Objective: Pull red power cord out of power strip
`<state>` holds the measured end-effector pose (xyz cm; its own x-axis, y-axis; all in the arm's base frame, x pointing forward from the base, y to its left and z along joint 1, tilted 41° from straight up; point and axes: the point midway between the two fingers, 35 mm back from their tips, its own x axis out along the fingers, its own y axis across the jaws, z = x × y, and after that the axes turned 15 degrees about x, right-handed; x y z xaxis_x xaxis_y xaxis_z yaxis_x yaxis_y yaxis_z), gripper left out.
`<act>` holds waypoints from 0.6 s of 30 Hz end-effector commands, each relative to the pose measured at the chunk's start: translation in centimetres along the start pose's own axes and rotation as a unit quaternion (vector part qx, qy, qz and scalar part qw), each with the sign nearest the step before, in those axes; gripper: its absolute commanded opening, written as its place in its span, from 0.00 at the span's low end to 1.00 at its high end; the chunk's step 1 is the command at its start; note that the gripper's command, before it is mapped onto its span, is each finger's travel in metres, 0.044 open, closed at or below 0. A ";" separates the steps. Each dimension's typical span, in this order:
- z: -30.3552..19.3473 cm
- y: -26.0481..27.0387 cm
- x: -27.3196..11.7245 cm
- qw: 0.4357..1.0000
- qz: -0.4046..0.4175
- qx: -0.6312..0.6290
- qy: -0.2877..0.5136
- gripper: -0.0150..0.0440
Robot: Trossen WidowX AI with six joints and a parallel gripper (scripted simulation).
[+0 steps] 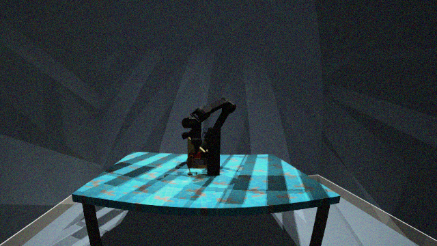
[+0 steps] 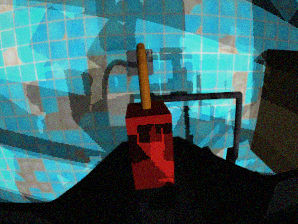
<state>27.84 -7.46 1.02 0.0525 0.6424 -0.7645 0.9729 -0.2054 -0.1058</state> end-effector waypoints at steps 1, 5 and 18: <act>0.1 0.0 0.0 1.000 0.000 0.000 0.000 0.25; 0.5 0.2 -0.1 1.000 0.000 0.000 0.000 0.25; 2.5 0.9 -0.2 1.000 0.000 0.001 -0.001 0.25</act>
<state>27.95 -8.33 -0.09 0.0416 0.6505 -0.7584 0.9740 -0.1956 -0.1142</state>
